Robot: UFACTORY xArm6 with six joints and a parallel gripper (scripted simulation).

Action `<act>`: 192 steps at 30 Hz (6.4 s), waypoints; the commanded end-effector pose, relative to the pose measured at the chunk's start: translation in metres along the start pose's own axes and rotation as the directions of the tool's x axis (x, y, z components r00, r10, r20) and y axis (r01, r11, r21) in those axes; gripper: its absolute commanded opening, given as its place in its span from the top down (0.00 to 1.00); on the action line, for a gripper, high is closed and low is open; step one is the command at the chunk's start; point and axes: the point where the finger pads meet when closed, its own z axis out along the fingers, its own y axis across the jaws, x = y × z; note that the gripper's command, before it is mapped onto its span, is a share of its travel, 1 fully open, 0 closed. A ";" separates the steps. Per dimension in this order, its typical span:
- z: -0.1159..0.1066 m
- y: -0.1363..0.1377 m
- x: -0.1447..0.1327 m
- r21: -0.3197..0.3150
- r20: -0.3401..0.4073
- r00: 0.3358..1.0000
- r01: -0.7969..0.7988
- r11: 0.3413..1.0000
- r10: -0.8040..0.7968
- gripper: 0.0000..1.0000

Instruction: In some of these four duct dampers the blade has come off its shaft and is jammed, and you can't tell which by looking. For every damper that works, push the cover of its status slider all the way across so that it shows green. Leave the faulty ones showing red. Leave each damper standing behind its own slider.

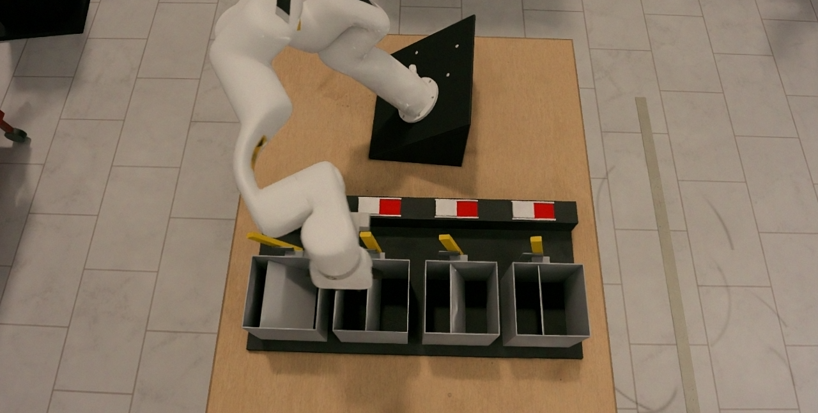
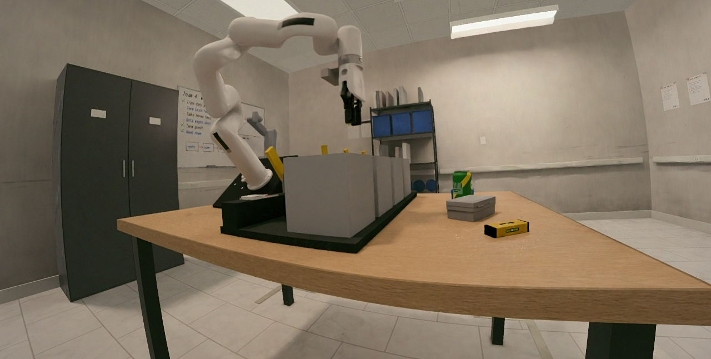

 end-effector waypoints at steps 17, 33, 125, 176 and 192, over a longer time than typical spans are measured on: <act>-0.001 0.037 0.002 0.003 0.000 1.000 -0.003 1.000 0.003 0.61; -0.001 0.037 0.002 0.003 0.000 1.000 -0.003 1.000 0.003 0.61; 0.021 0.014 0.116 -0.130 0.000 1.000 -0.003 0.992 0.003 0.61; 0.066 0.019 0.115 -0.130 0.000 1.000 -0.003 0.992 0.003 0.61; 0.092 0.023 0.115 -0.130 0.000 1.000 -0.003 0.992 0.003 0.61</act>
